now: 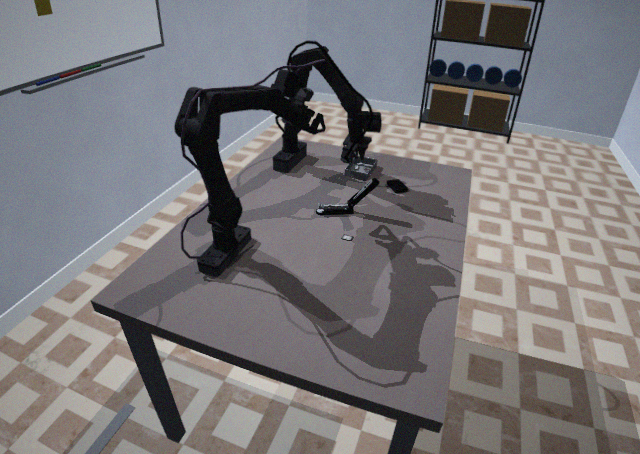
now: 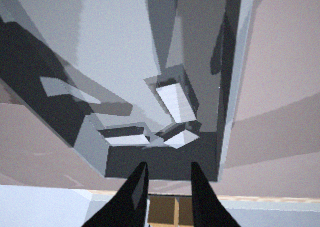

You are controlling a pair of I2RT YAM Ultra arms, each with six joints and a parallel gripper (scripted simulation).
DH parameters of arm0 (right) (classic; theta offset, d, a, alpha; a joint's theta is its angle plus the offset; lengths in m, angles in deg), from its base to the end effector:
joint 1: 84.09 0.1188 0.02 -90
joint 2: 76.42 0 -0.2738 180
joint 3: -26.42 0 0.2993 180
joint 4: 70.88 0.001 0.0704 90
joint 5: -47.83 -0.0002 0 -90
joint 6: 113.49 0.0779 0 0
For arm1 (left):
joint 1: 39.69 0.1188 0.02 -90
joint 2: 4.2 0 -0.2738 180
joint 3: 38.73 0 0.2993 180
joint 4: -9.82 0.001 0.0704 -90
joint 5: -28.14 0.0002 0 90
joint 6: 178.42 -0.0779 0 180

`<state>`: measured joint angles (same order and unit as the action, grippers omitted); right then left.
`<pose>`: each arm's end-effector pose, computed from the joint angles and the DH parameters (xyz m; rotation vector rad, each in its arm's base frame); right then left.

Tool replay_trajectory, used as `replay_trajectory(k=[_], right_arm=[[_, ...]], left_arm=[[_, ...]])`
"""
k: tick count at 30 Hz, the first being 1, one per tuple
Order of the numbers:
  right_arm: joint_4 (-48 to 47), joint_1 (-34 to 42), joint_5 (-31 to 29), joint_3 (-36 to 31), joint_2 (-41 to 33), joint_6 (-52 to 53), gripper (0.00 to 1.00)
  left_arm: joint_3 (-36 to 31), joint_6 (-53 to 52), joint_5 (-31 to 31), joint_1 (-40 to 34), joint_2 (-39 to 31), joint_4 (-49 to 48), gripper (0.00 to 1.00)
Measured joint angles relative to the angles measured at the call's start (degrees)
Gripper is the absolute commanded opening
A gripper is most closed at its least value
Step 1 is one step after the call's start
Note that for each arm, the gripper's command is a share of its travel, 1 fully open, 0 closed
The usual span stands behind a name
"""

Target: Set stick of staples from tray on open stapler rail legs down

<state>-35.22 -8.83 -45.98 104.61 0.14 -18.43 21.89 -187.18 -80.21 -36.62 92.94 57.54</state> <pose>0.1003 0.3647 0.3106 -1.2649 1.8691 0.7159 0.3070 0.0420 0.0687 -2.1544 -1.9825 -0.4125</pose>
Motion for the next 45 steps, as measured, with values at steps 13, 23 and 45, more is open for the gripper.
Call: replay_trajectory(k=[13, 23, 45], right_arm=[[0.0, 0.0, 0.0, 0.0, 0.0, 0.0, 1.0], [0.0, 0.0, 0.0, 0.0, 0.0, 0.0, 1.0], [0.0, 0.0, 0.0, 0.0, 0.0, 0.0, 1.0]], left_arm=[[5.9, 10.0, 15.9, 7.4, 1.5, 8.4, 0.27], [5.9, 10.4, 17.2, 7.5, 1.9, 9.3, 0.27], [3.6, 11.2, 17.4, 7.5, 5.4, 4.3, 0.27]])
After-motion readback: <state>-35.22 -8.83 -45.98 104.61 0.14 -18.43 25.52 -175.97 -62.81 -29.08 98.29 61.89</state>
